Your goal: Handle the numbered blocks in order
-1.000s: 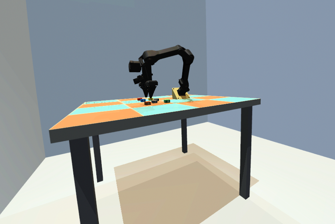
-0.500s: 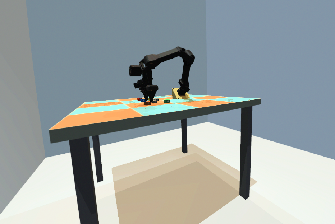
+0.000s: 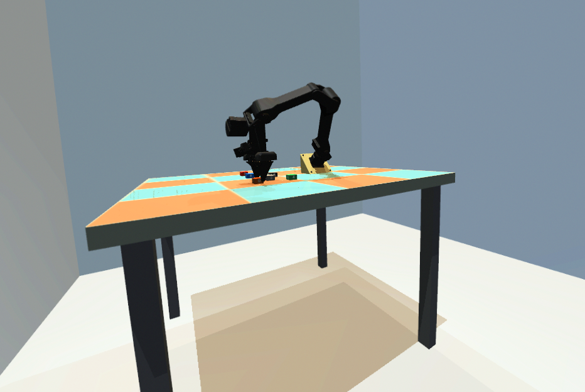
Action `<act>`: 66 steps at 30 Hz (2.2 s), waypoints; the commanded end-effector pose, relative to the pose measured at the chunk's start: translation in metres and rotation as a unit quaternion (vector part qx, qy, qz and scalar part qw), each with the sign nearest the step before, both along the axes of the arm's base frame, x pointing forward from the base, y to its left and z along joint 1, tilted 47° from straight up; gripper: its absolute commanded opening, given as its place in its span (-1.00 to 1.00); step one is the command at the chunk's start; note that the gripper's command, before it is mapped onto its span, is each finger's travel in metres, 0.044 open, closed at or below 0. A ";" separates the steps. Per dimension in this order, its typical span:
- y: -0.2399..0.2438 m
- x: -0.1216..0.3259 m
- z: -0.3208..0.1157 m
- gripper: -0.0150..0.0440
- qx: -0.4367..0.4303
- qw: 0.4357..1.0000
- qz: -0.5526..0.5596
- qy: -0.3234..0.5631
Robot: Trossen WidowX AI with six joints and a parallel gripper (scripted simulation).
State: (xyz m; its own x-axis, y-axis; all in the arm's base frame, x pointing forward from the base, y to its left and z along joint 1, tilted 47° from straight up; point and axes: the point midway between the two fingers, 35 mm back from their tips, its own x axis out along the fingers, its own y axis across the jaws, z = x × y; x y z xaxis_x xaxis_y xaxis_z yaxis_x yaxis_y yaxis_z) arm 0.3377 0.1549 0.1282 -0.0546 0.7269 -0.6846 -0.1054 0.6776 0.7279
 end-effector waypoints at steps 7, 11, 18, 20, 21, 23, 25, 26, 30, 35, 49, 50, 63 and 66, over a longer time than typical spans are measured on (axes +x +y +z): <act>0.000 0.000 0.000 -0.08 -0.002 1.000 -0.001 -0.001; 0.000 0.000 0.000 -0.08 -0.002 1.000 -0.001 -0.001; 0.000 0.000 0.000 -0.08 -0.002 1.000 -0.001 -0.001; 0.000 0.000 0.000 -0.08 -0.002 1.000 -0.001 -0.001; 0.000 0.000 0.000 -0.08 -0.002 1.000 -0.001 -0.001; 0.000 0.000 0.000 -0.08 -0.002 1.000 -0.001 -0.001; 0.000 0.000 0.000 -0.08 -0.002 1.000 -0.001 -0.001; 0.000 0.000 0.000 -0.08 -0.002 1.000 -0.001 -0.001; 0.000 0.000 0.000 -0.08 -0.002 1.000 -0.001 -0.001; 0.000 0.000 0.000 -0.08 -0.002 1.000 -0.001 -0.001; -0.010 0.001 0.009 -0.08 -0.002 1.000 -0.001 -0.001; -0.010 0.001 0.009 -0.08 -0.002 1.000 -0.001 -0.001; -0.011 0.001 0.010 -0.08 -0.002 1.000 -0.001 -0.001; -0.010 0.001 0.009 -0.08 -0.002 1.000 -0.001 -0.001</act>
